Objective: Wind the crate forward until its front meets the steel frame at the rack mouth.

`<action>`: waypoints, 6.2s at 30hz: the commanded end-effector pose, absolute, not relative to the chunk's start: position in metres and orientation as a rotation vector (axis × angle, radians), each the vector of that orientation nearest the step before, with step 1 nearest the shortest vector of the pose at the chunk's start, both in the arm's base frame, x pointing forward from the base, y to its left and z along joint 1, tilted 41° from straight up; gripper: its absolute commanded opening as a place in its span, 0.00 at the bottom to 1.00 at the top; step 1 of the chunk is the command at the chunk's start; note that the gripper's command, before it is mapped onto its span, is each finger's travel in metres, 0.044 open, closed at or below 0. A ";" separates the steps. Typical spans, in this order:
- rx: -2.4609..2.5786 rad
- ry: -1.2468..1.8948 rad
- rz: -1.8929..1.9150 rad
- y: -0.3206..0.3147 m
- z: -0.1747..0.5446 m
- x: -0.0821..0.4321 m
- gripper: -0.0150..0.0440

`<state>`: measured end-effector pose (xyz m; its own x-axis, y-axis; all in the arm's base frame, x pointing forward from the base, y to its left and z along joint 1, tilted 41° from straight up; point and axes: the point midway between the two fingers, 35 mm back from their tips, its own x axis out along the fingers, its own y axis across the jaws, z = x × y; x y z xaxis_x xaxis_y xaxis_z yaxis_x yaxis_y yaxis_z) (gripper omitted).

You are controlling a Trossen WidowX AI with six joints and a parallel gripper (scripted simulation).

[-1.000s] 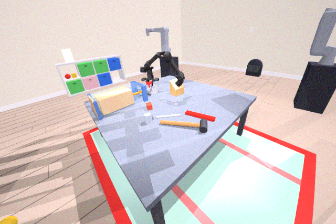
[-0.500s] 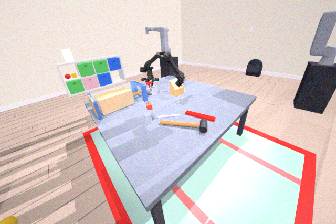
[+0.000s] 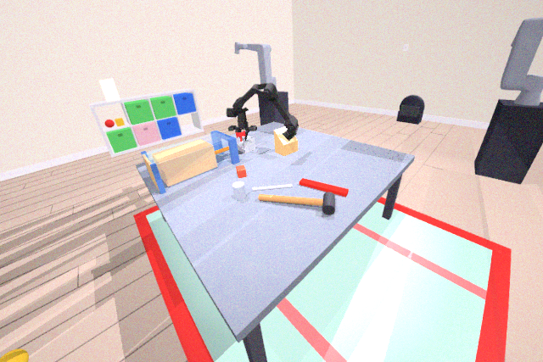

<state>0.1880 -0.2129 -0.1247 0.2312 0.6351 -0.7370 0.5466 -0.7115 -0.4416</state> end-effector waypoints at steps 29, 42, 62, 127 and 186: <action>-2.408 -1.196 1.497 -0.210 -0.127 0.189 0.25; -2.447 -1.274 1.477 -0.207 -0.126 0.186 0.25; -2.409 -1.199 1.496 -0.209 -0.128 0.188 0.25; -2.389 -1.160 1.506 -0.211 -0.127 0.190 0.25; -2.323 -1.141 1.608 -0.295 -0.029 0.171 0.25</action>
<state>0.1706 -0.2946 -0.0285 0.1624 0.6212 -0.7667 0.5205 -0.7140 -0.4682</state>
